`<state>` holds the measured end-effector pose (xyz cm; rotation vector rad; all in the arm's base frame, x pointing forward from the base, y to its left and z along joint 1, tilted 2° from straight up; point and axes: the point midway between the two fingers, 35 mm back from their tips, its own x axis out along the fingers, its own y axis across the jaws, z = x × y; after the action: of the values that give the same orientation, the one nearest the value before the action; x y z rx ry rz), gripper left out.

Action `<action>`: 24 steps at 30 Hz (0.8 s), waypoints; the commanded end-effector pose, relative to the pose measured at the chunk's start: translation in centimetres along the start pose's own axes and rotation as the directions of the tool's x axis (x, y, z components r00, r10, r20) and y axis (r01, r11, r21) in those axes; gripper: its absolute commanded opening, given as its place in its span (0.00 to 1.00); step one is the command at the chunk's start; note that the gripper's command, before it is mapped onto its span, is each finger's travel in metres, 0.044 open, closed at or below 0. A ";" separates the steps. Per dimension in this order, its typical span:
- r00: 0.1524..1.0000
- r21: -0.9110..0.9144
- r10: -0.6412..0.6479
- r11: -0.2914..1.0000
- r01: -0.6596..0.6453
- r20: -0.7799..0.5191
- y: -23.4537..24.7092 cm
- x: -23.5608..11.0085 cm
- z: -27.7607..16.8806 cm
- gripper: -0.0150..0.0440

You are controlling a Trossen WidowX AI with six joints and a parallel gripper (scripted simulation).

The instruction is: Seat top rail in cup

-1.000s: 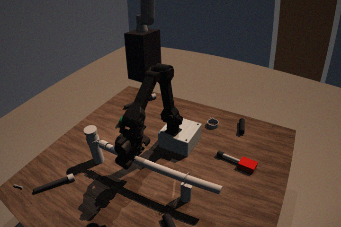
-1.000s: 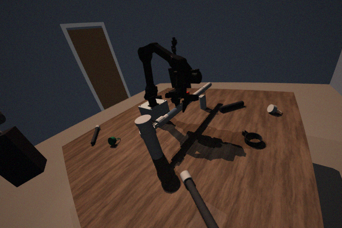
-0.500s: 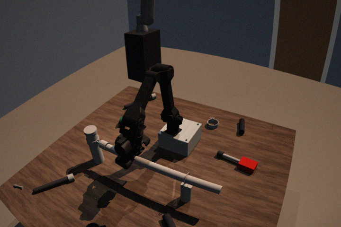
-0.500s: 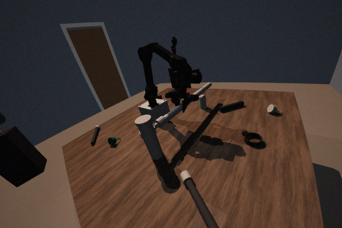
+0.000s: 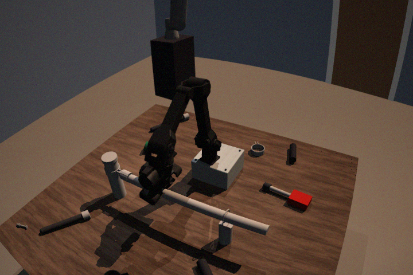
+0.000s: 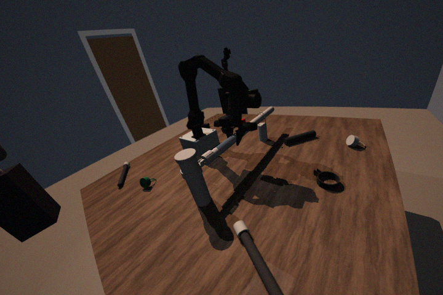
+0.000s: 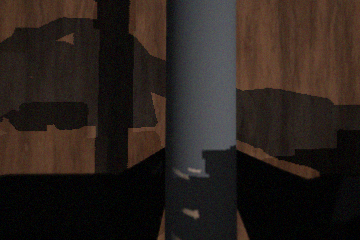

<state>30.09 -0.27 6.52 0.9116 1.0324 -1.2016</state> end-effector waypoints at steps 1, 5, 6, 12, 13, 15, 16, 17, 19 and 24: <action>1.000 0.002 0.006 1.000 -0.006 0.019 0.0 -0.1 0.7 0.25; 1.000 0.000 0.000 1.000 0.000 0.000 0.0 0.0 0.0 0.25; 1.000 0.000 0.000 1.000 0.000 0.000 0.0 0.0 0.0 0.25; 1.000 0.000 0.000 1.000 0.000 0.000 0.0 0.0 0.0 0.25; 1.000 0.000 0.000 1.000 0.000 0.000 0.0 0.0 0.0 0.25; 1.000 0.000 0.000 1.000 0.000 0.001 0.0 0.0 0.0 0.25; 1.000 0.000 0.000 1.000 0.000 0.001 0.0 0.0 0.1 0.25; 1.000 0.001 0.000 1.000 0.000 0.002 0.0 0.0 0.1 0.25; 1.000 0.001 0.000 1.000 0.000 0.003 0.0 0.0 0.1 0.25; 1.000 0.002 -0.001 1.000 0.001 0.005 0.0 -0.1 0.2 0.25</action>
<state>30.07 -0.27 6.50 0.9117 1.0330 -1.2019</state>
